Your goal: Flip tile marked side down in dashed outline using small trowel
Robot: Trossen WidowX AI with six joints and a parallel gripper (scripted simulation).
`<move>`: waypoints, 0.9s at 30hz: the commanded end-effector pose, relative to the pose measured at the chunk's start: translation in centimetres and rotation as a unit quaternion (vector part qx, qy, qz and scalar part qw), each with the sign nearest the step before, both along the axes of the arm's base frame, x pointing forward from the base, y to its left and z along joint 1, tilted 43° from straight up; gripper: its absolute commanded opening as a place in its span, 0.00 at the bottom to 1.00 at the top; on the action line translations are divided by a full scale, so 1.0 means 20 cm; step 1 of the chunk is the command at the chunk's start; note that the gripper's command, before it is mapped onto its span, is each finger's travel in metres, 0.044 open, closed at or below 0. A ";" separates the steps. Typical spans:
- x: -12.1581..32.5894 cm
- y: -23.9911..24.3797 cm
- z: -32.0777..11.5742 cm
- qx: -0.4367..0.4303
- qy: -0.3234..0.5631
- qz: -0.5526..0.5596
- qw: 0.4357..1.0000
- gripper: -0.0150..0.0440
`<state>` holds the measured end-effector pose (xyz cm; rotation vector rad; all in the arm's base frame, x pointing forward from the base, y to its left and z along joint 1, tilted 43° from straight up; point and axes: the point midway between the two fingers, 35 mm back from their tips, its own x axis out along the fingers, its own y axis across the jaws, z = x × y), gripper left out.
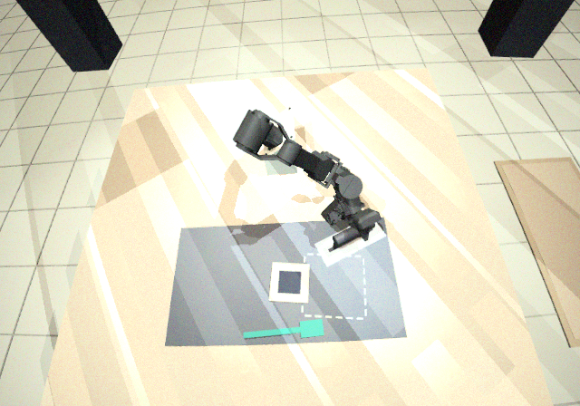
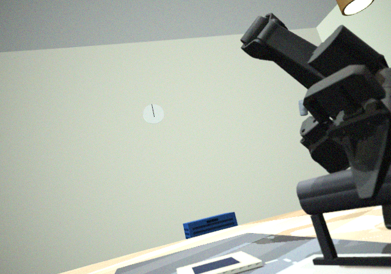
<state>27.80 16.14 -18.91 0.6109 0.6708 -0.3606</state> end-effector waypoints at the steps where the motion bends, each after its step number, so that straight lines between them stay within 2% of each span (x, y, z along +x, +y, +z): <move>1: 0.00 0.01 0.00 0.000 -0.001 0.002 1.000 0.48; 15: 0.00 0.01 0.00 0.000 -0.001 0.002 1.000 0.32; 17: 0.00 0.01 0.01 0.000 0.000 0.002 1.000 0.25; 27: -0.01 0.13 0.12 0.002 0.001 0.005 1.000 0.25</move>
